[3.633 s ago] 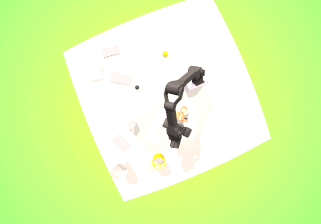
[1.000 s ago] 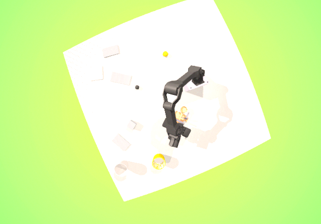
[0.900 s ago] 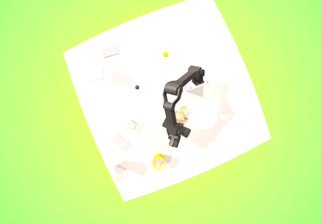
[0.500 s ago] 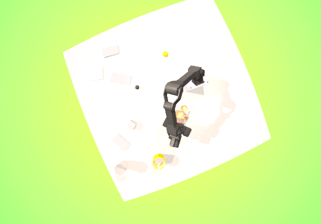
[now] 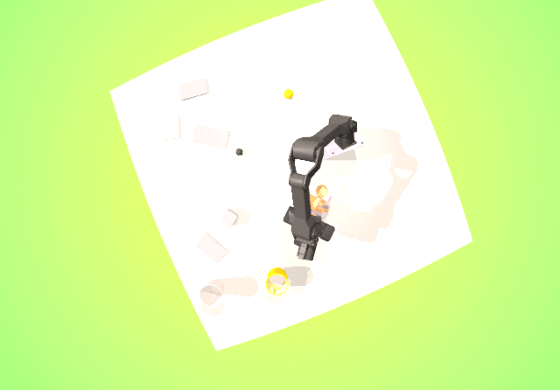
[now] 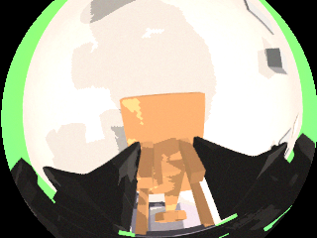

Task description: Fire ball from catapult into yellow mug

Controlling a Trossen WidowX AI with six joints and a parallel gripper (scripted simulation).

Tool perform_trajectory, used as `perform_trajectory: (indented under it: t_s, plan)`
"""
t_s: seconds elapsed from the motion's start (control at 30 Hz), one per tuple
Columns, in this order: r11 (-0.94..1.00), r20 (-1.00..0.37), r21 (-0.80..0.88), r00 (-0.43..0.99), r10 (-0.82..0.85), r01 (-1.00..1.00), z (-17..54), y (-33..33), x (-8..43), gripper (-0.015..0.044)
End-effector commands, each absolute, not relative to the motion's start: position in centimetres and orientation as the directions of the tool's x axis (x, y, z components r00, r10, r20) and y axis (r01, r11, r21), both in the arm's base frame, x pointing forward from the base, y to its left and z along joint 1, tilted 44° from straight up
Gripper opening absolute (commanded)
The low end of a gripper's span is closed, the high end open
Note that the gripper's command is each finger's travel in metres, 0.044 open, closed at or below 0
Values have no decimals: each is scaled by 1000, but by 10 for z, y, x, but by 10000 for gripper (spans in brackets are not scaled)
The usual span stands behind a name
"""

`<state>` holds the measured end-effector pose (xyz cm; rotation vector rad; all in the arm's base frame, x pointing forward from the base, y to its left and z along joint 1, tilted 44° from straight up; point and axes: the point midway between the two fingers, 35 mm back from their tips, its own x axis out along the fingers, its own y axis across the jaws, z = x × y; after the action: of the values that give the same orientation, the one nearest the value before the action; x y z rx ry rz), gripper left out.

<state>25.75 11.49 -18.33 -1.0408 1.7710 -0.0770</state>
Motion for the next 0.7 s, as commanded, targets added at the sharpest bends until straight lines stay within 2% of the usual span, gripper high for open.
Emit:
perform_trajectory:
  t_s: [0.0, 0.67]
  plan:
    - [621, -734, -493, -92, -673, -610, -188, 111, 257, 0]
    - [616, -730, -493, -92, -677, -614, -211, 89, 253, 0]
